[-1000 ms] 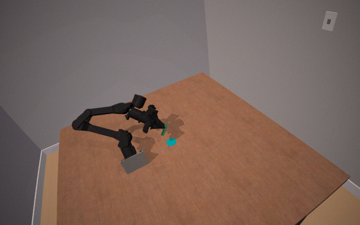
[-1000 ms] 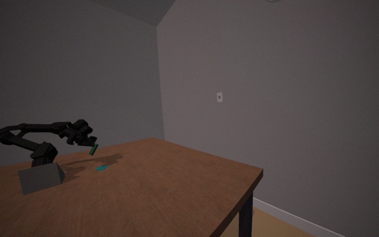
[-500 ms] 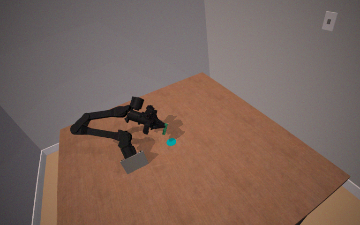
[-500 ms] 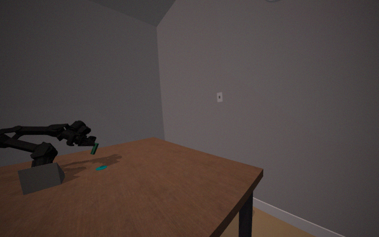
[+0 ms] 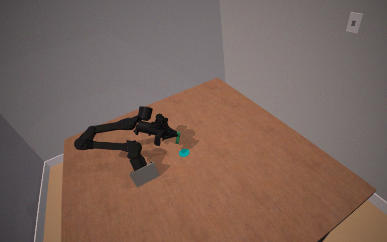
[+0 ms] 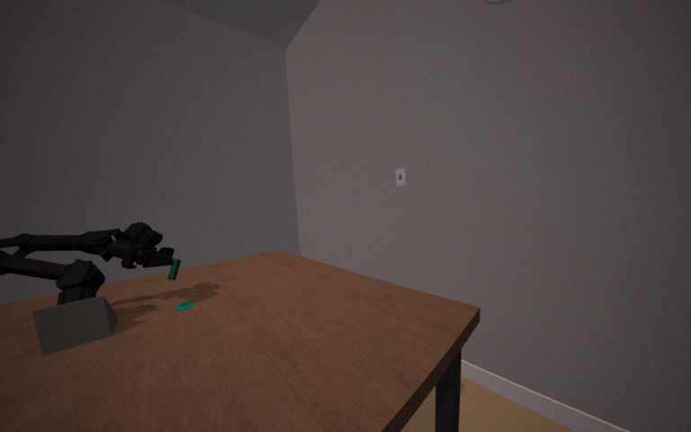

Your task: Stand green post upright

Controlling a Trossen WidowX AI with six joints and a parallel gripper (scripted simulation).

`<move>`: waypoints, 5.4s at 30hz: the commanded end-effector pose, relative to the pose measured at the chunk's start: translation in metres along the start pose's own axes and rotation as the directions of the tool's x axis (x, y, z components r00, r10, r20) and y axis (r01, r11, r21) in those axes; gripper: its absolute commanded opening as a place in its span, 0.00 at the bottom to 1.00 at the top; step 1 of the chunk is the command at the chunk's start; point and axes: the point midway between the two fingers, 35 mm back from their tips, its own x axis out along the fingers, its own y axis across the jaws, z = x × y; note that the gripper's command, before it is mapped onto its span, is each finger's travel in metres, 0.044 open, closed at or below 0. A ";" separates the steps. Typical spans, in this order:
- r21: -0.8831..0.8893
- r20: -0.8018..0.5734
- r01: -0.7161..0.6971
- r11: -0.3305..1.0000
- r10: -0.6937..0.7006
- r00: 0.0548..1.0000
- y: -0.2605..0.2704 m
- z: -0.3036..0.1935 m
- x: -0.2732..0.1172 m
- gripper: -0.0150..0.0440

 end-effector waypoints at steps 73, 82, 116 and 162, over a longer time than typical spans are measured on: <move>0.182 0.175 -0.086 0.980 0.054 0.983 0.014 -0.027 0.019 0.29; 0.177 0.167 -0.066 0.982 0.036 0.985 0.018 -0.042 0.025 0.29; 0.141 0.183 -0.054 0.989 0.028 0.983 0.028 -0.088 0.034 0.29; 0.139 0.175 -0.052 0.989 0.028 0.984 0.028 -0.064 0.032 0.93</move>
